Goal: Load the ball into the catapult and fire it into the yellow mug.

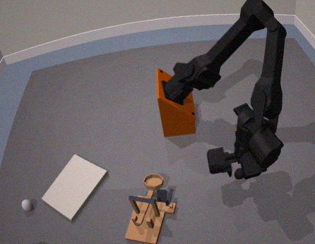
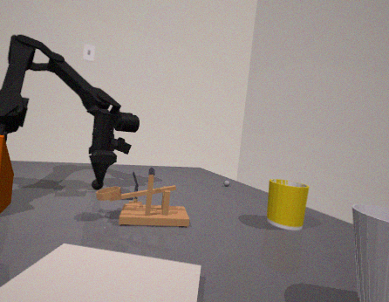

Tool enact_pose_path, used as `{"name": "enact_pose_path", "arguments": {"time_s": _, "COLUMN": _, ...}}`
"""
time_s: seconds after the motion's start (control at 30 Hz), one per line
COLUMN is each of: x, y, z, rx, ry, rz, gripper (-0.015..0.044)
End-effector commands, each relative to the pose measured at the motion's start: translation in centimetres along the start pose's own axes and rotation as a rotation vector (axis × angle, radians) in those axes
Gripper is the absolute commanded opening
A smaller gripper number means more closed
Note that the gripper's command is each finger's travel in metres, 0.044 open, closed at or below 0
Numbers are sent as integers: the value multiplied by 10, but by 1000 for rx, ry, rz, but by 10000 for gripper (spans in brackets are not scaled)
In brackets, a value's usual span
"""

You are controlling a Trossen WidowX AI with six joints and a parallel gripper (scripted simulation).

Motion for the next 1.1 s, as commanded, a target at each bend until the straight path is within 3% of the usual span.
{"name": "enact_pose_path", "arguments": {"time_s": 0.0, "x": 9, "y": 2, "z": -3, "rx": 11, "ry": 9, "rz": 11, "gripper": 300}}
{"name": "enact_pose_path", "arguments": {"time_s": 0.17, "x": 15, "y": 3, "z": -3, "rx": 11, "ry": 7, "rz": 11, "gripper": 300}}
{"name": "enact_pose_path", "arguments": {"time_s": 0.33, "x": 15, "y": 3, "z": -3, "rx": 11, "ry": 7, "rz": 11, "gripper": 169}}
{"name": "enact_pose_path", "arguments": {"time_s": 0.6, "x": 15, "y": 3, "z": -3, "rx": 11, "ry": 7, "rz": 11, "gripper": 115}}
{"name": "enact_pose_path", "arguments": {"time_s": 0.77, "x": 2, "y": -1, "z": -4, "rx": 10, "ry": 16, "rz": 10, "gripper": 0}}
{"name": "enact_pose_path", "arguments": {"time_s": 1.07, "x": -47, "y": -6, "z": -8, "rx": 10, "ry": 30, "rz": 12, "gripper": 0}}
Point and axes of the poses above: the point midway between the two fingers, 35 mm back from their tips, its own x axis out along the fingers, its own z axis across the jaws, y = z × x, the point moved 5 cm from there along -x, back along the fingers, and after that the axes turned 1 degree about x, right-handed, at the moved point
